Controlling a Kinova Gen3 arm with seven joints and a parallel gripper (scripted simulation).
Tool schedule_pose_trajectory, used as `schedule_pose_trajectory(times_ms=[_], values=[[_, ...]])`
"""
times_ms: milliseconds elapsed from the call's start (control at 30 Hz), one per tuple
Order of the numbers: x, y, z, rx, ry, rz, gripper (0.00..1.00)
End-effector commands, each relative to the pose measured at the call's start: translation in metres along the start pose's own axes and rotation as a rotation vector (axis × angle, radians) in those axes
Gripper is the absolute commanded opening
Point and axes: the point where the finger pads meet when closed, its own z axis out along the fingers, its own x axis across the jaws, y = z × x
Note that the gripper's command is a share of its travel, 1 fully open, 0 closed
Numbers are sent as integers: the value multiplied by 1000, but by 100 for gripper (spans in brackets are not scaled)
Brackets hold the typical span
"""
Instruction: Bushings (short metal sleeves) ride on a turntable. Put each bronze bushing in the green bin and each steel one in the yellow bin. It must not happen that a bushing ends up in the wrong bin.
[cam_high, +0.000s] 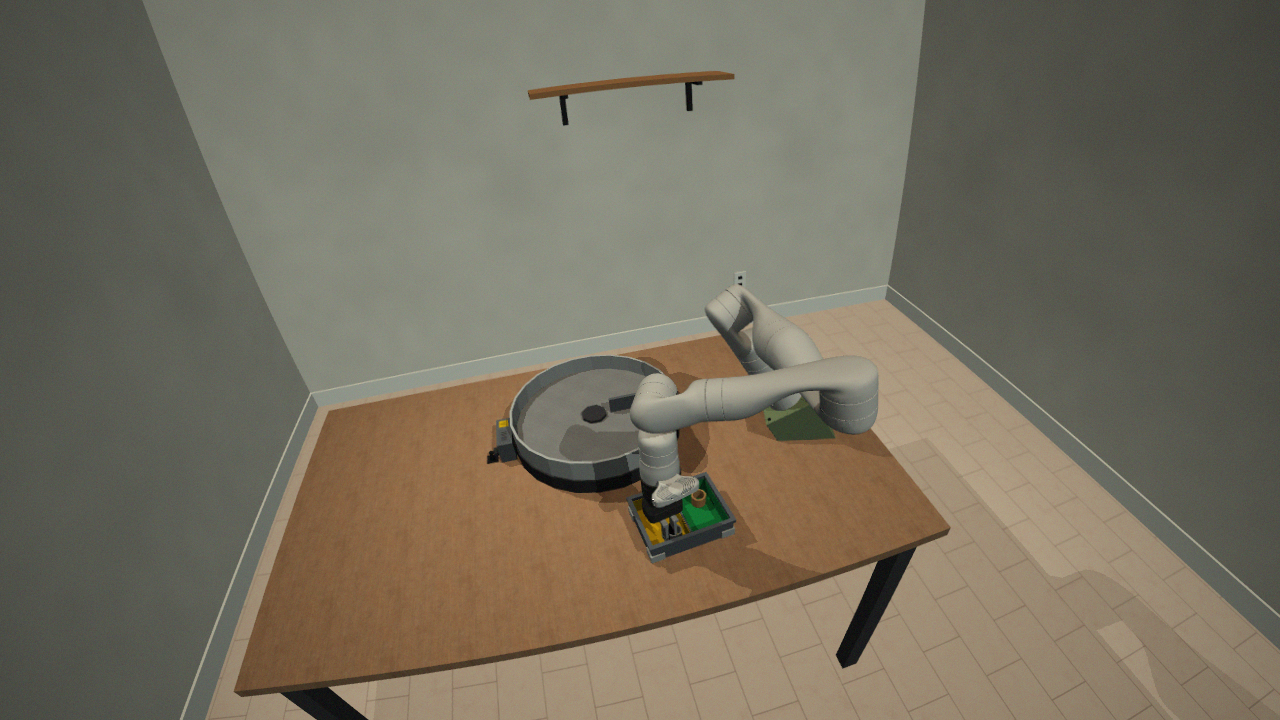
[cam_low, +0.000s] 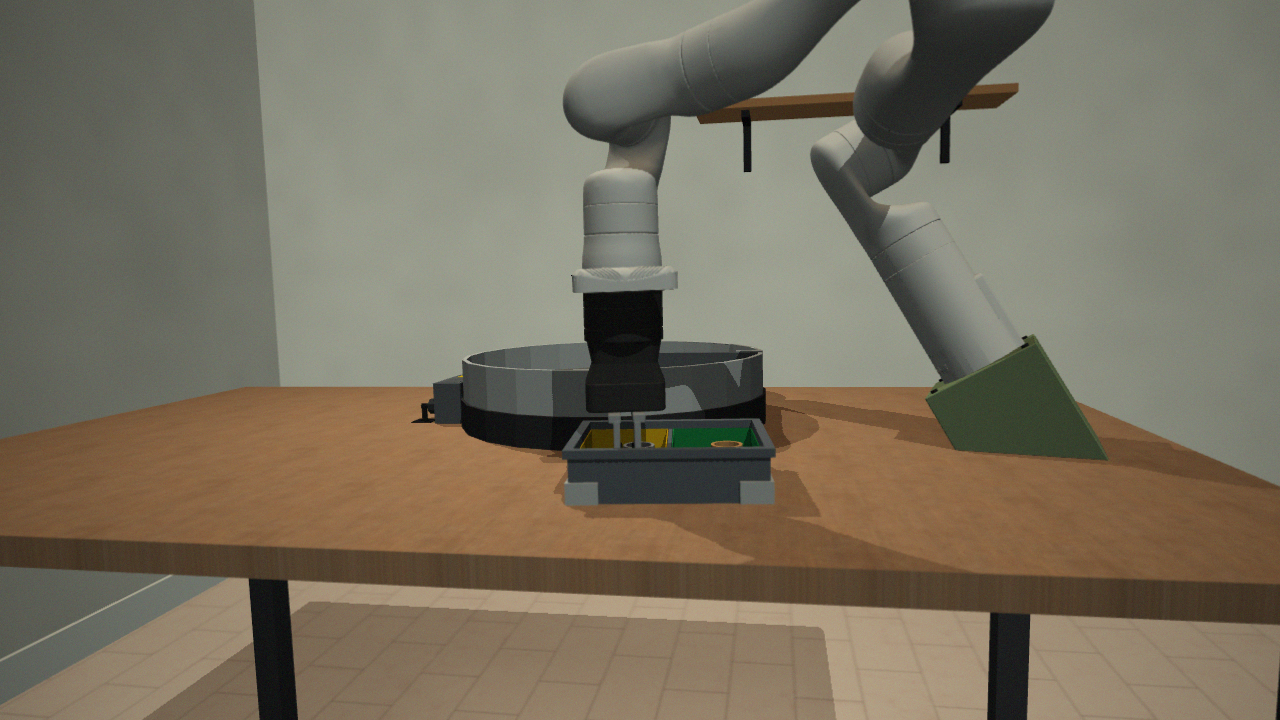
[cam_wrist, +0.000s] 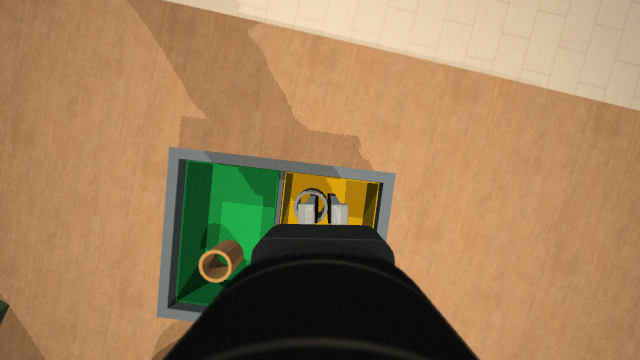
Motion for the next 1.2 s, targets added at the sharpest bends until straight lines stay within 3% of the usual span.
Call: schedule_pose_trajectory(times_ms=[0, 33, 1167], values=[[0, 0, -1, 1, 1, 0, 0], [0, 0, -1, 1, 1, 0, 42], [0, 0, -1, 1, 1, 0, 42]])
